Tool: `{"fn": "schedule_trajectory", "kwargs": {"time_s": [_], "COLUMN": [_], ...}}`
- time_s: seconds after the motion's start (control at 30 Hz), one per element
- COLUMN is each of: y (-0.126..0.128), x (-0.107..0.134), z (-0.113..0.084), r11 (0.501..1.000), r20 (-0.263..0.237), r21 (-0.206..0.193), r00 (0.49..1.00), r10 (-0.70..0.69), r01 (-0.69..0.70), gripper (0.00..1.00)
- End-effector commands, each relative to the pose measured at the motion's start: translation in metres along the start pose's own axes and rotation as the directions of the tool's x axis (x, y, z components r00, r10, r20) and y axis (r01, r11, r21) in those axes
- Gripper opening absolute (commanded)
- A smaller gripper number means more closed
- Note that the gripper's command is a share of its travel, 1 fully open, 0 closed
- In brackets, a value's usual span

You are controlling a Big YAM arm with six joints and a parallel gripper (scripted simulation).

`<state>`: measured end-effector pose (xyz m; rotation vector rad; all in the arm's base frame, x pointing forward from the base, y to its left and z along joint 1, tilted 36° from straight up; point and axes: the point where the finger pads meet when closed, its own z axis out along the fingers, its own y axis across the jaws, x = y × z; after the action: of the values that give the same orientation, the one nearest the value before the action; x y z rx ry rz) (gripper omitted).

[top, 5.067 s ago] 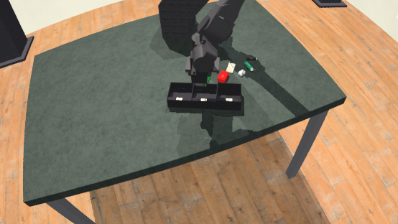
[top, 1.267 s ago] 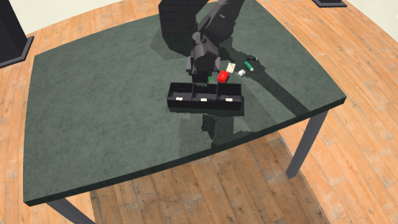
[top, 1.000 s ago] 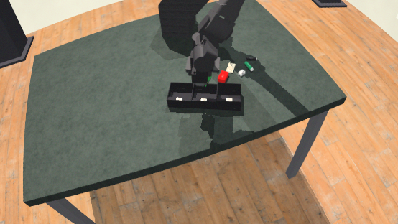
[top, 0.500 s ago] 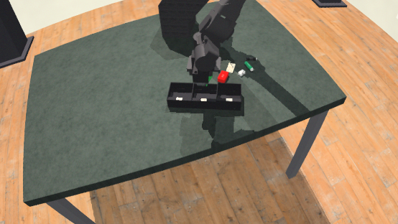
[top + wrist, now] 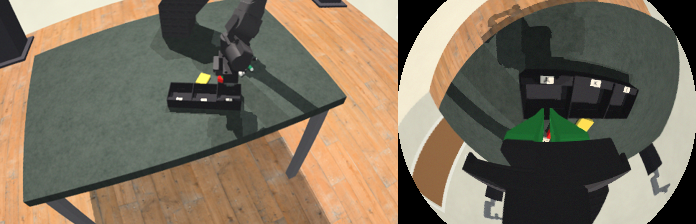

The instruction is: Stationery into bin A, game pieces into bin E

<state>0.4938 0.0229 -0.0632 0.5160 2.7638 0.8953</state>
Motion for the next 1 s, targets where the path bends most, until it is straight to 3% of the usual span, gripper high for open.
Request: {"fn": "schedule_trajectory", "kwargs": {"time_s": [0.0,0.03,0.43,0.5,0.53,0.57,0.8,0.87,0.93,0.97], "y": [0.015,0.008,0.008,0.008,0.015,0.009,0.007,0.008,0.009,0.009], "x": [-0.009,-0.008,-0.009,-0.009,-0.018,-0.009,-0.007,-0.007,-0.023,-0.024], "z": [-0.006,0.006,0.039,0.039,0.029,0.043,0.064,0.065,0.044,0.043], "r11": [1.000,1.000,1.000,1.000,1.000,1.000,1.000,1.000,1.000,0.999], "r20": [0.015,0.008,0.013,0.013,0.042,0.014,0.011,0.010,0.054,0.055], "r21": [0.002,0.004,0.002,0.002,-0.008,0.001,0.002,0.001,-0.009,-0.009], "r00": [1.000,1.000,1.000,1.000,0.999,1.000,1.000,1.000,0.998,0.998], "r10": [0.022,0.027,0.024,0.024,0.014,0.023,0.025,0.025,0.029,0.031], "r01": [-0.022,-0.027,-0.024,-0.024,-0.013,-0.023,-0.025,-0.025,-0.028,-0.031], "gripper": [0.08,0.08,0.08,0.08,0.08,0.08,0.08,0.08,0.08,0.08]}}
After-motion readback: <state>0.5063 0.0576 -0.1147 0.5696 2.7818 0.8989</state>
